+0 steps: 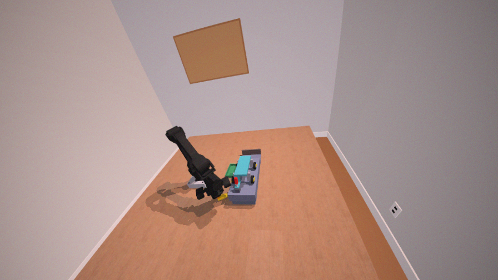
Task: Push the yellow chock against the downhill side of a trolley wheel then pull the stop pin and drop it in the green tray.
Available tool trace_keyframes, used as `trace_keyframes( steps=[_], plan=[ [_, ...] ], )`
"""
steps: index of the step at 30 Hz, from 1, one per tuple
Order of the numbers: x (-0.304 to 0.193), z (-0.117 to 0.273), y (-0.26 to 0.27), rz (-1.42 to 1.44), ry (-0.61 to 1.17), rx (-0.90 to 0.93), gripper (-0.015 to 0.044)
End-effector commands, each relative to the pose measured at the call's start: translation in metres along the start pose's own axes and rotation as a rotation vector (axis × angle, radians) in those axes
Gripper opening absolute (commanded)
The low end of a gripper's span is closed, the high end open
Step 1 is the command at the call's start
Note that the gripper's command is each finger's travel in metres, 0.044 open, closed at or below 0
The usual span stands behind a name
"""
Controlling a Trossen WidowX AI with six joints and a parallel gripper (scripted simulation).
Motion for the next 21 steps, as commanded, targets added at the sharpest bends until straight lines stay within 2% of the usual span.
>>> trace_keyframes(
  steps=[1,21],
  plan=[
    [0.000,0.016,0.000,0.000,-0.015,0.004,0.0000],
    [-0.004,0.074,-0.001,0.000,-0.014,0.004,0.0000]
  ],
)
Point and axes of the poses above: the point midway between the two fingers, 35 mm back from their tips, its own z axis back along the fingers, its own y axis across the jaws, x = y × z, the point moved 5 cm from there along z, back along the fingers, and after that the axes turned 5 degrees about -z, right-handed, at the moved point
